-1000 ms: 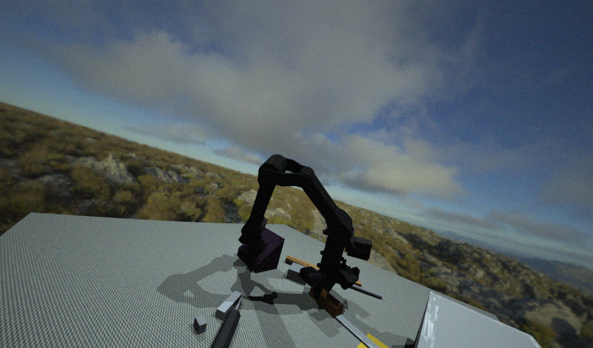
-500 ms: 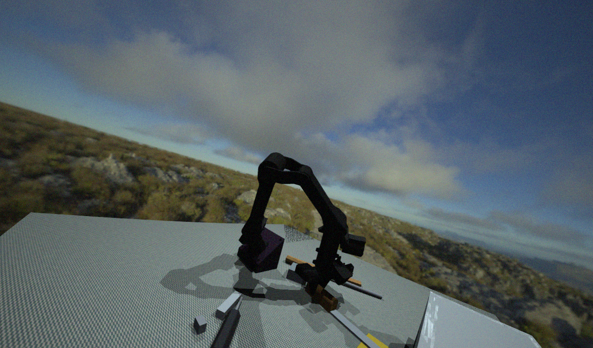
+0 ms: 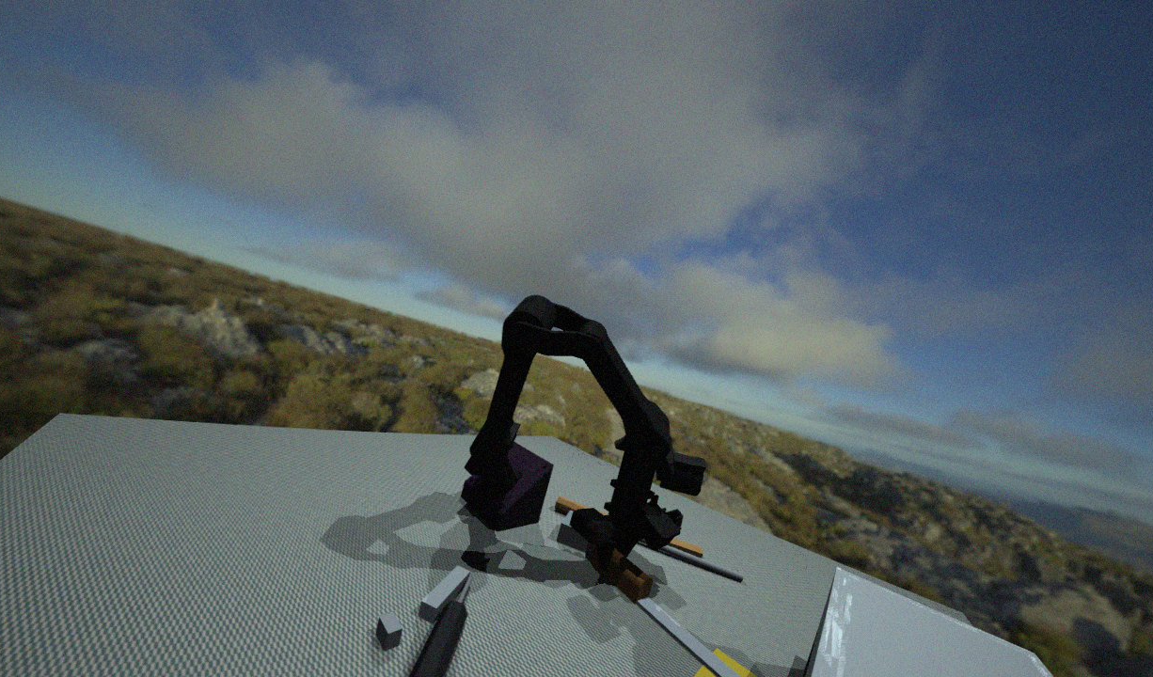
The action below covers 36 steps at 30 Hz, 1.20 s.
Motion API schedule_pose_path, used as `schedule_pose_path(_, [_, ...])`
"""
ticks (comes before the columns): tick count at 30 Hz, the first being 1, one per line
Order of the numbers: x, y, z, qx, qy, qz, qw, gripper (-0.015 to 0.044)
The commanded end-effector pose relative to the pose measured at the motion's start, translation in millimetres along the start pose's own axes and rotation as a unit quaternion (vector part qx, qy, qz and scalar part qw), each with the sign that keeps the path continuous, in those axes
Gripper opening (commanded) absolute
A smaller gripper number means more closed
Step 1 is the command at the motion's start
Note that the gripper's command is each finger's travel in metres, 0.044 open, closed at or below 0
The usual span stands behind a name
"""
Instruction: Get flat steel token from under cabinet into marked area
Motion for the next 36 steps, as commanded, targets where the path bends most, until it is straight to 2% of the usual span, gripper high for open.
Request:
schedule_pose_path(1, [0.5, 0.4, 2.3, -0.016, 0.001, 0.000, 1.000, 0.0000])
schedule_pose_path(36, [3.3, -1.8, 28.2, -0.096, 0.001, 0.001, 0.995, 0.0000])
Point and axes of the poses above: the point midway between the two fingers, 35 mm back from their tips, its own x axis back along the fingers, its own z axis across the jaws, y = z × x, the point moved 7 cm from there along x, back along the fingers, and after that the axes turned 1 degree about -x, right-handed, at the moved point
